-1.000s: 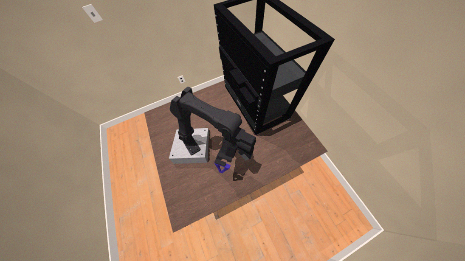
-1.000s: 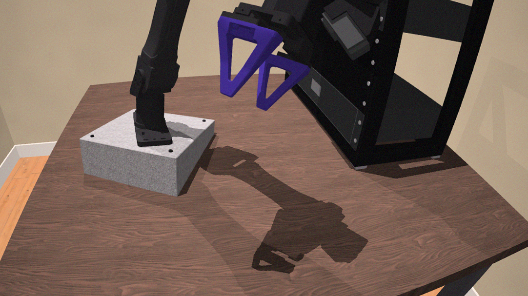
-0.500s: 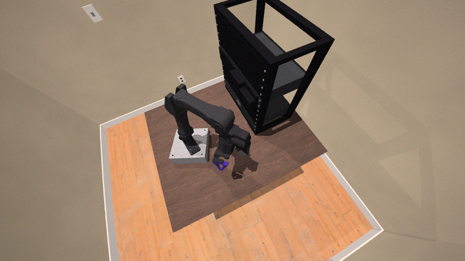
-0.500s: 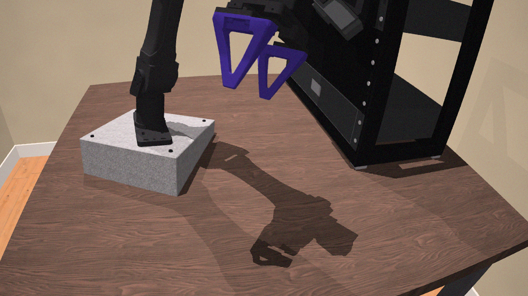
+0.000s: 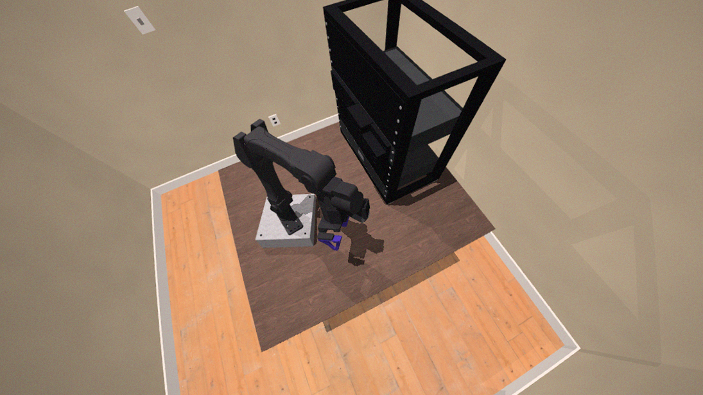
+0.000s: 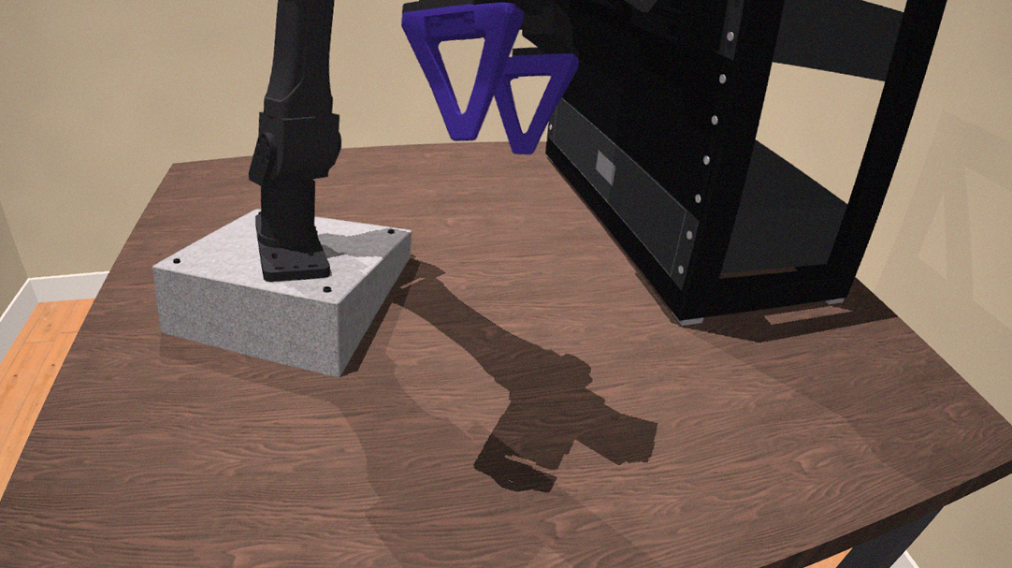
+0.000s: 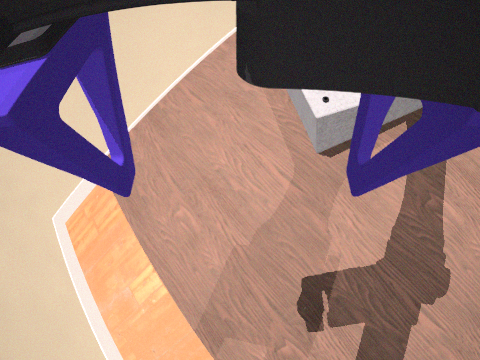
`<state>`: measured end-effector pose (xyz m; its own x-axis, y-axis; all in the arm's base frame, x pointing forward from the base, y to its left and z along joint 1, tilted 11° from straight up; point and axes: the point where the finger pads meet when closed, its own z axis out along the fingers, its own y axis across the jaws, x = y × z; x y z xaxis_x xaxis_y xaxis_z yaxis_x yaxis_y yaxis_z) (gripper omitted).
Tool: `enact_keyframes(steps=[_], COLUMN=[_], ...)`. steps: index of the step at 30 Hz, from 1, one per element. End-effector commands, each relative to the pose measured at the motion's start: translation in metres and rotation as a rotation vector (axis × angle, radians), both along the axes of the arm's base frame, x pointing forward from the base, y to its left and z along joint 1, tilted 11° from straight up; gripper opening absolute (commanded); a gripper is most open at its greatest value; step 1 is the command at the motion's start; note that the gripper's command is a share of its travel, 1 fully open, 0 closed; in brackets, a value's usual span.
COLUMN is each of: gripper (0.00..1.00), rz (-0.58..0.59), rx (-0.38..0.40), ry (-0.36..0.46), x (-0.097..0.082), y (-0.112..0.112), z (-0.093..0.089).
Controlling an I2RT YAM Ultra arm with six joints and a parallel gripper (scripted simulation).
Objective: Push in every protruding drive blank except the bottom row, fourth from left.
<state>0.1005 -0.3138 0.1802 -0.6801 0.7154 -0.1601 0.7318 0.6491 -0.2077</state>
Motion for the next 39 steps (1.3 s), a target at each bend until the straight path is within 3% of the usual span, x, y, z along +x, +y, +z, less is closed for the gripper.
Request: enact_keyframes(steps=[1, 16, 18, 30, 33, 35, 39], gripper=[1.00, 1.00, 1.00, 1.00, 1.00, 1.00, 1.00], rz=[0.034, 0.278, 0.278, 0.557, 0.635, 0.635, 0.740], rx=[-0.070, -0.332, -0.332, -0.625, -0.704, -0.704, -0.811], ry=[-0.082, -0.371, -0.371, -0.545, -0.574, -0.574, -0.602], x=[0.008, 0.038, 0.038, 0.059, 0.063, 0.063, 0.068], y=[-0.007, 0.017, 0.017, 0.053, 0.065, 0.065, 0.083], z=[0.011, 0.054, 0.054, 0.097, 0.107, 0.107, 0.118])
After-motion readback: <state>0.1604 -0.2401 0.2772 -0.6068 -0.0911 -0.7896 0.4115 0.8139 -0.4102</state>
